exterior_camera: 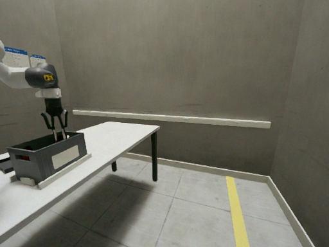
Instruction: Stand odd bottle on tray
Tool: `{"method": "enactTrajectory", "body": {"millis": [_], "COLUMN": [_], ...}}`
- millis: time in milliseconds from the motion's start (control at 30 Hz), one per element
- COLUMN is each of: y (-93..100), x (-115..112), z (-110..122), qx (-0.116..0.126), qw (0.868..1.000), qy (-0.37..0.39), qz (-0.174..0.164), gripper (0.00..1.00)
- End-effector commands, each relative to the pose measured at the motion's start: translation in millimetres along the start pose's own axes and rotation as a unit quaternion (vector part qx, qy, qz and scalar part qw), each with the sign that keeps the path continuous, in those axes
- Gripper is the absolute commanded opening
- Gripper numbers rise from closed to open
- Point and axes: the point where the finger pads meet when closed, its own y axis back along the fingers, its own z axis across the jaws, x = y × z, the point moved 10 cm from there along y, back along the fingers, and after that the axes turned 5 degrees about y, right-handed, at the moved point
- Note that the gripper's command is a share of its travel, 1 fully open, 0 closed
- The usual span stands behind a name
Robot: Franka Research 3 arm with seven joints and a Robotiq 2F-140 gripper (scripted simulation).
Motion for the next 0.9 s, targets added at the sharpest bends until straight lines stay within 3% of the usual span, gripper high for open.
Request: {"method": "enactTrajectory", "body": {"millis": [0,267,300,867], "y": [-1.0,-1.0,-1.0,-1.0], "x": [-0.2,-0.2,-0.2,-0.2], "z": [-0.1,-0.1,-0.1,-0.1], "qx": [-0.001,-0.001,-0.001,-0.001], "qw": [1.000,1.000,1.000,1.000], "qy": [-0.001,-0.001,-0.001,-0.001], "qz": [-0.002,-0.002,-0.002,-0.002], "gripper": [0.10,0.10,0.44,0.44]}}
